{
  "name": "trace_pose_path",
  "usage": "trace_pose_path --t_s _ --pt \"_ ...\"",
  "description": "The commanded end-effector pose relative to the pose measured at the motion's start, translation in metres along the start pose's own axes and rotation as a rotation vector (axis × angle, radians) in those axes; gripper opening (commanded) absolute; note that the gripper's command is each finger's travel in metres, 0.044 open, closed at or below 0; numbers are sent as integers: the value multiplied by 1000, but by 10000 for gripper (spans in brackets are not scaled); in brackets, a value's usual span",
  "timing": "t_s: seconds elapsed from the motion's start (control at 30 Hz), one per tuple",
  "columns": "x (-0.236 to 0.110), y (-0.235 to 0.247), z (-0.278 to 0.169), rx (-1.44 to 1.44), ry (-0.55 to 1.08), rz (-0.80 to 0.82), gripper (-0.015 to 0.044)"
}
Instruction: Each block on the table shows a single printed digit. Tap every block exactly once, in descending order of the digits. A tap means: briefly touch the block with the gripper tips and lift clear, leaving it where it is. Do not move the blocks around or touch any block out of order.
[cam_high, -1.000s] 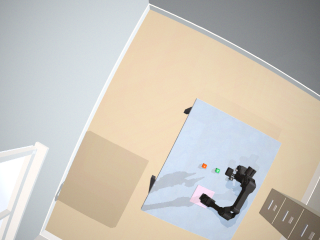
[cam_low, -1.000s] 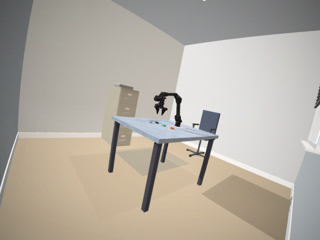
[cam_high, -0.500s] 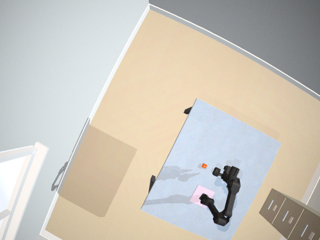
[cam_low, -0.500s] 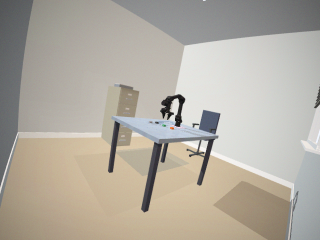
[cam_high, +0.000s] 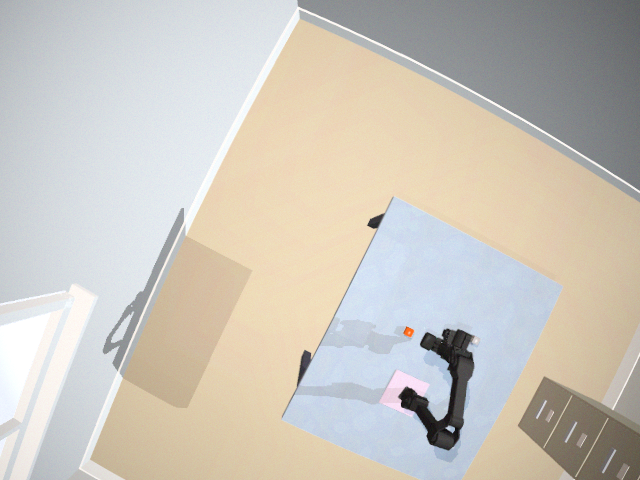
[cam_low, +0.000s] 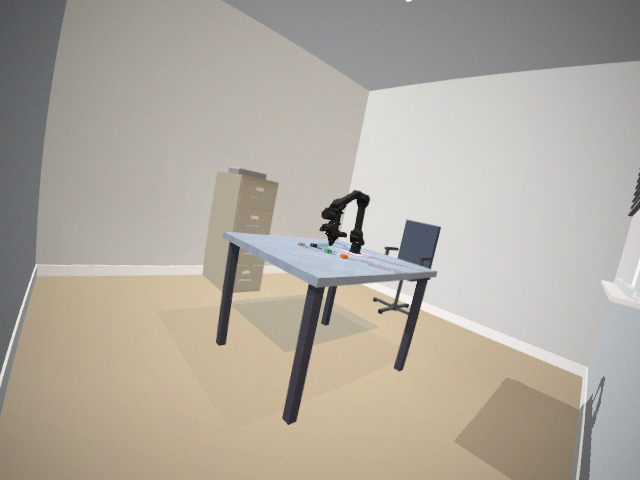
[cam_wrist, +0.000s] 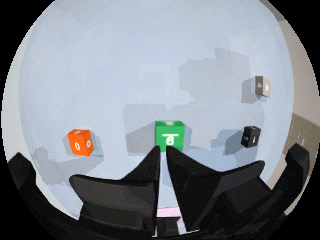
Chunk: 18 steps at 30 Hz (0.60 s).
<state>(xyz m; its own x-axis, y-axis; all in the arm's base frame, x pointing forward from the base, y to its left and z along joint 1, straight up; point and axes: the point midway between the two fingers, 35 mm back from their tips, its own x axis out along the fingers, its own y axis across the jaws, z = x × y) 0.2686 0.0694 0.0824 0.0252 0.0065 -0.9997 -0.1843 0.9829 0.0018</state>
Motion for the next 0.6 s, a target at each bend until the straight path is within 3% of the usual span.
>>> trace_pose_path --t_s 0.0,0.57 --pt "1 0 0 6 -1 -1 20" --pt "22 0 0 6 -1 -1 20"
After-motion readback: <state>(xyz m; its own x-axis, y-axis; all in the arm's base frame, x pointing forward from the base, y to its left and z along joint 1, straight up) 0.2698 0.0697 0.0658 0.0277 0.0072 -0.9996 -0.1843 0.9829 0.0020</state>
